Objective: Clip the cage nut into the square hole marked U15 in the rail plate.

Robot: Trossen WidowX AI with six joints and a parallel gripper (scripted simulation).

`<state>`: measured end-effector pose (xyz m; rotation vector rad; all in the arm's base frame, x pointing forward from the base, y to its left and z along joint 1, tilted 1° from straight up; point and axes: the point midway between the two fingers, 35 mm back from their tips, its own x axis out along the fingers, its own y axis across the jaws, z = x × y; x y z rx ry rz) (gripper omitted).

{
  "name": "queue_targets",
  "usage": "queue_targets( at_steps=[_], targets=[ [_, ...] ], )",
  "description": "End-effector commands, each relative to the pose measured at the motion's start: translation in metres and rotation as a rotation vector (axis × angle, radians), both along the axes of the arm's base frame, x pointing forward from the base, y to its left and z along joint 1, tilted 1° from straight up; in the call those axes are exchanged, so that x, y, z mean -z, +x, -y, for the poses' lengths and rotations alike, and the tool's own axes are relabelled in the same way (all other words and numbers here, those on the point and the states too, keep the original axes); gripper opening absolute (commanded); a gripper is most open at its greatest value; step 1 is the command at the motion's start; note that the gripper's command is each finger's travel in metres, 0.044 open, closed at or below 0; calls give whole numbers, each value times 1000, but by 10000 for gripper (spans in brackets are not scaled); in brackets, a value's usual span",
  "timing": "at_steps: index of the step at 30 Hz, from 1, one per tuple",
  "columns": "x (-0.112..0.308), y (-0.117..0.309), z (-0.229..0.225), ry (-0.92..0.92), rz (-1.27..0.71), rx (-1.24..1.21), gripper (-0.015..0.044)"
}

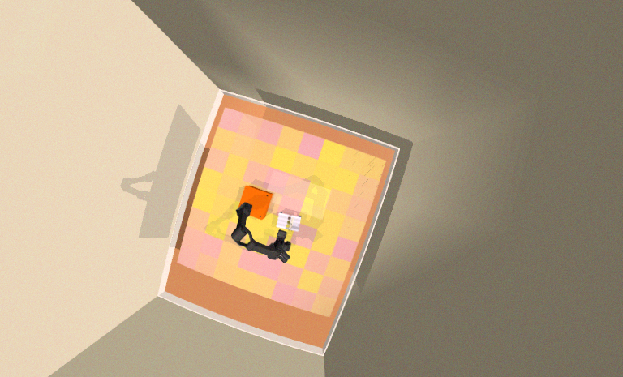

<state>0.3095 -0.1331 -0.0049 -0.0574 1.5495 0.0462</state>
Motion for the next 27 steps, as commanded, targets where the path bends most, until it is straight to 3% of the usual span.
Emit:
queue_targets(
  at_steps=[1, 27],
  targets=[
    [6, -2, -1, 6, -7, 5, 120],
    [9, -2, -1, 6, -7, 5, 120]
  ],
)
